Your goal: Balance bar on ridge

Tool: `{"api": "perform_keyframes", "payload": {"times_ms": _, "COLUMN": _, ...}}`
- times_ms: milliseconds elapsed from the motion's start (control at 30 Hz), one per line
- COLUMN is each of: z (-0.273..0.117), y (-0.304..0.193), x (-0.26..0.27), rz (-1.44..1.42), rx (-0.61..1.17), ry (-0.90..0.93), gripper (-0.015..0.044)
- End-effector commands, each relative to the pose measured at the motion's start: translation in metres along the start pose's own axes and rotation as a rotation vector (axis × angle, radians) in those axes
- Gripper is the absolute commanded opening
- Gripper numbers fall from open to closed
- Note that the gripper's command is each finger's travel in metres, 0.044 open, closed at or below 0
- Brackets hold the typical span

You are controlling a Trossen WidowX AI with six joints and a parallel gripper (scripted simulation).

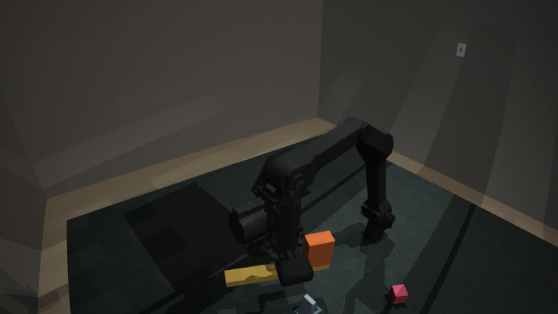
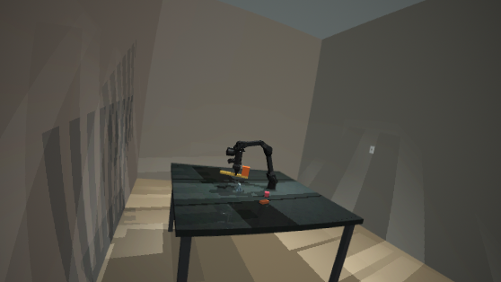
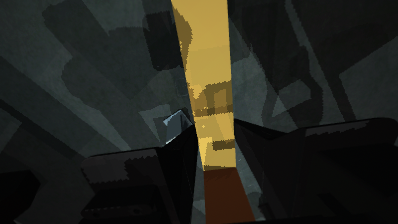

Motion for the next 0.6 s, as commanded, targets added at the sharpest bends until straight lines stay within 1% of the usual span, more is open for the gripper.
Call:
{"api": "perform_keyframes", "payload": {"times_ms": 0, "z": -0.005, "y": -0.007, "x": 0.017, "rz": -0.149, "rx": -0.011, "ry": 0.007, "gripper": 0.0}}
{"api": "perform_keyframes", "payload": {"times_ms": 333, "z": -0.005, "y": -0.023, "x": 0.052, "rz": -0.398, "rx": -0.011, "ry": 0.01, "gripper": 0.0}}
{"api": "perform_keyframes", "payload": {"times_ms": 567, "z": -0.005, "y": -0.029, "x": 0.063, "rz": -0.439, "rx": -0.01, "ry": 0.011, "gripper": 0.0}}
Point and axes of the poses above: the point midway between the two fingers, 35 mm back from their tips, its own z axis out along the fingers, its own x axis across the jaws, y = z × x, the point moved 4 cm from there along -z, back along the fingers, and after that the axes turned 11 degrees about z, right-handed, at the moved point
